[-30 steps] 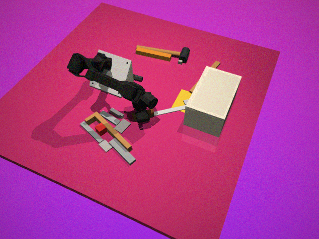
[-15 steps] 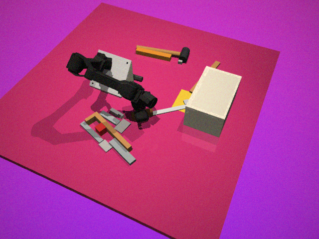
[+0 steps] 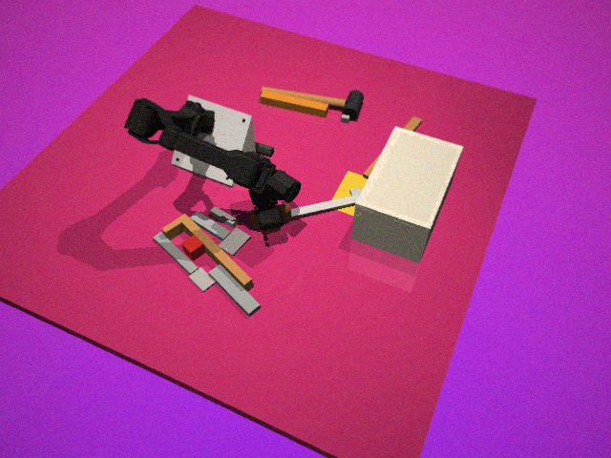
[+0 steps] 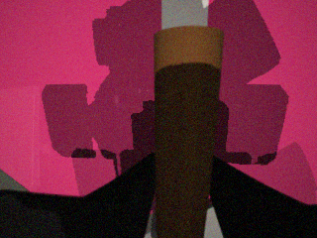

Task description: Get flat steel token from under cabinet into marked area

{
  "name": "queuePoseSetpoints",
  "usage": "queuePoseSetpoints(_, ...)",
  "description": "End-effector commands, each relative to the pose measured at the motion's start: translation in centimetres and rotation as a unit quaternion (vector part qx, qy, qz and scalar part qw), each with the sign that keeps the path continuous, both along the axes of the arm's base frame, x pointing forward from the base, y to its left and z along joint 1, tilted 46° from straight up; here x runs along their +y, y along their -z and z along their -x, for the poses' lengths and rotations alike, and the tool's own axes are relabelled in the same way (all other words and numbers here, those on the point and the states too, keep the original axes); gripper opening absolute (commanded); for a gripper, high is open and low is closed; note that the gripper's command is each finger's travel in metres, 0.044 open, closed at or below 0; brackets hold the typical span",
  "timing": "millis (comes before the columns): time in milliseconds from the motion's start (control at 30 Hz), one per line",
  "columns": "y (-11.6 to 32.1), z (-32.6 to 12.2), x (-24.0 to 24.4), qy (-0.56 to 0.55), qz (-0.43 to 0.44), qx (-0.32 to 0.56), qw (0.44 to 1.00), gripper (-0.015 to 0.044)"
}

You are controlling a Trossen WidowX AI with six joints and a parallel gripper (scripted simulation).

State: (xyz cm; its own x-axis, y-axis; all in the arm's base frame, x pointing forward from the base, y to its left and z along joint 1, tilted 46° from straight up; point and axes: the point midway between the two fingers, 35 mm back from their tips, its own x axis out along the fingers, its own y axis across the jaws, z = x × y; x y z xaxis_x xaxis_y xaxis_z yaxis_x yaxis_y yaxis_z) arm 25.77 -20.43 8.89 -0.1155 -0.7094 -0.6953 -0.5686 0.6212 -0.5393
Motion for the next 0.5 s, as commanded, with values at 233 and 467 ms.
queuePoseSetpoints(233, -1.6, -0.2, -0.8, -0.002, 0.001, -0.010, 1.000, 0.0000)
queuePoseSetpoints(467, -2.4, -0.2, -1.6, -0.001, 0.002, -0.011, 1.000, 0.0000)
